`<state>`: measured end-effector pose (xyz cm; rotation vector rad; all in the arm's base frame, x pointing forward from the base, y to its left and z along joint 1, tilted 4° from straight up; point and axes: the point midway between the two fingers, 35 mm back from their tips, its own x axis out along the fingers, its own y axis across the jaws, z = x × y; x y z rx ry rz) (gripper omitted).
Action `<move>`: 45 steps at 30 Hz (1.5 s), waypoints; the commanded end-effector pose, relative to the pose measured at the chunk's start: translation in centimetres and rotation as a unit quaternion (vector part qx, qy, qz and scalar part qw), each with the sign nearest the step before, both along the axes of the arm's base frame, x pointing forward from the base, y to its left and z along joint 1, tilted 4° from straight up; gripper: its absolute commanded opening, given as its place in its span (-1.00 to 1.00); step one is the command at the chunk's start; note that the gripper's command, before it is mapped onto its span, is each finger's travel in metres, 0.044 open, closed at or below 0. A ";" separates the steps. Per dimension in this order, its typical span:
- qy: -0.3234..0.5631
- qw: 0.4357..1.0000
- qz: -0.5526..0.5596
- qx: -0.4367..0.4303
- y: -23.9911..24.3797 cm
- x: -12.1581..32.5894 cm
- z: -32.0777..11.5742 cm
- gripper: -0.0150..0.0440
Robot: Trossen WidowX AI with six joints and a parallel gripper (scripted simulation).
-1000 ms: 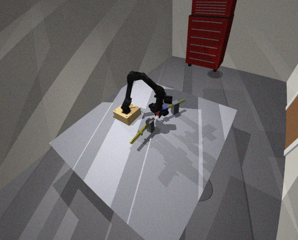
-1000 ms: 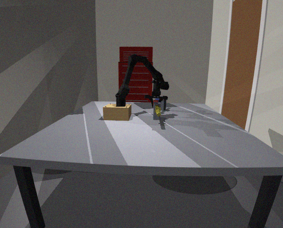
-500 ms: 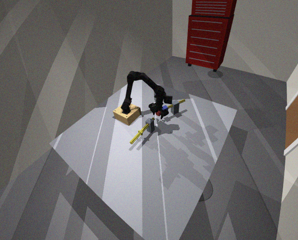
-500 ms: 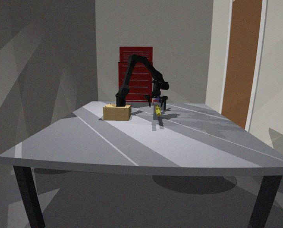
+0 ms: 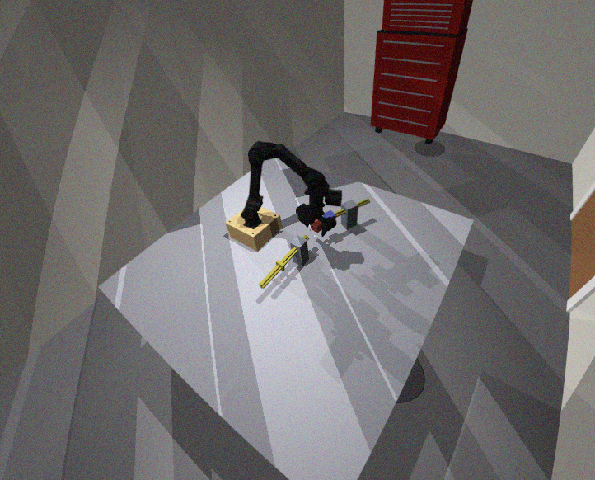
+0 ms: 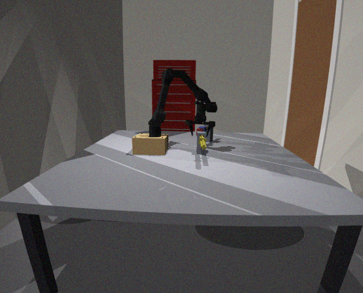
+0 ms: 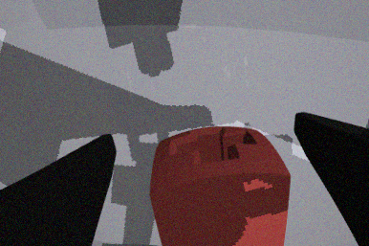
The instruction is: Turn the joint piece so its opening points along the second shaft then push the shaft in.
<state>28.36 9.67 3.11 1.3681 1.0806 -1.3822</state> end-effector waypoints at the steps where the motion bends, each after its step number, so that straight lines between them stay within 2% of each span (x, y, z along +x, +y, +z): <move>1: -0.017 0.999 0.004 0.045 -0.2 -0.2 1.4 1.00; 12: -0.022 0.999 0.014 0.044 -0.1 0.2 1.8 1.00; 28: -0.032 0.957 0.284 0.036 -0.3 0.8 6.1 1.00; 45: -0.036 0.834 0.550 0.027 -0.7 0.5 10.8 1.00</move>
